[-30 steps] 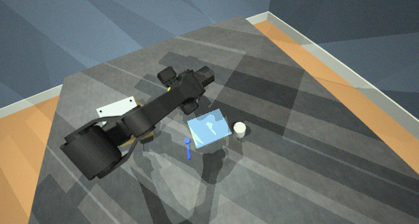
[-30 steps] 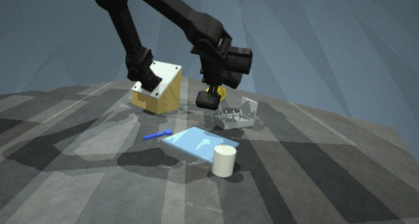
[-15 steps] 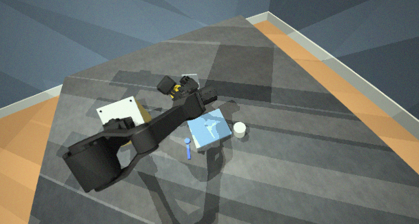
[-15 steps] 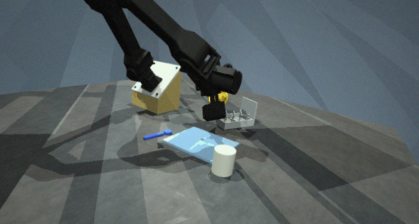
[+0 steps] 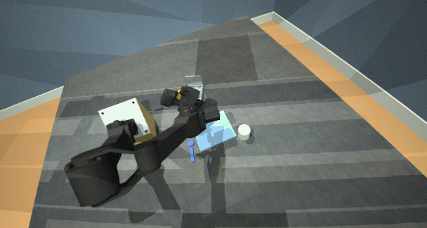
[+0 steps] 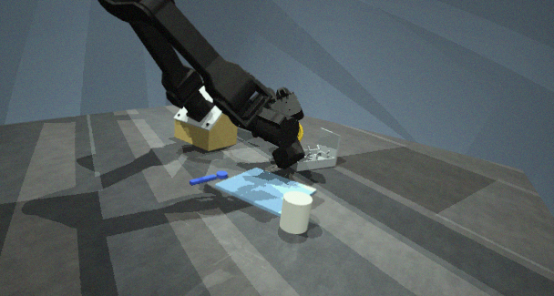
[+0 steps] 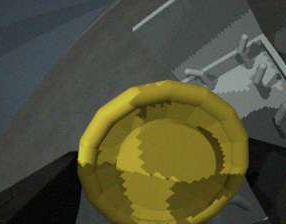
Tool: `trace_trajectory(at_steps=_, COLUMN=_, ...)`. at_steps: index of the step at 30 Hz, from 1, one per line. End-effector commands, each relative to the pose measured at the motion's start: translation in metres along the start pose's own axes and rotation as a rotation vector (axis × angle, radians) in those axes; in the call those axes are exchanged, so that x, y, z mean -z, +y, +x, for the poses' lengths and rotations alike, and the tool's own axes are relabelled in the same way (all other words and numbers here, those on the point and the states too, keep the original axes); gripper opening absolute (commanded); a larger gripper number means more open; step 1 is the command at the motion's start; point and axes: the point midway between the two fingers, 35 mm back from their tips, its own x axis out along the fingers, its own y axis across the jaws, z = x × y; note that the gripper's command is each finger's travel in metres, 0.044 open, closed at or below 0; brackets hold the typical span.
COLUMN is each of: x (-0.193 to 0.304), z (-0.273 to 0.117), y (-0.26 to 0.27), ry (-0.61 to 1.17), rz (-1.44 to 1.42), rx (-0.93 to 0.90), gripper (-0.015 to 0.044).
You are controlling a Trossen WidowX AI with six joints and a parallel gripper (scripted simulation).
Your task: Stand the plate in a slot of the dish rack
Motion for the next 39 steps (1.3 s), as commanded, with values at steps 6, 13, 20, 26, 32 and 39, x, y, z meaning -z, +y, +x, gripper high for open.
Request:
trace_trajectory(at_steps=6, x=0.003, z=-0.006, y=-0.006, ry=-0.156, rz=-0.212, rx=0.04, gripper=0.0)
trace_trajectory(at_steps=13, x=0.007, z=-0.012, y=-0.011, ry=-0.263, rz=-0.38, rx=0.106, gripper=0.0)
trace_trajectory(at_steps=20, x=0.011, z=-0.019, y=-0.015, ry=-0.355, rz=-0.553, rx=0.199, gripper=0.0)
trace_trajectory(at_steps=26, x=0.013, z=-0.024, y=-0.016, ry=-0.393, rz=-0.64, rx=0.255, gripper=0.0)
trace_trajectory(at_steps=32, x=0.013, z=-0.024, y=-0.016, ry=-0.393, rz=-0.64, rx=0.255, gripper=0.0)
trace_trajectory(at_steps=39, x=0.006, z=-0.012, y=-0.017, ry=-0.388, rz=-0.631, rx=0.251, gripper=0.0)
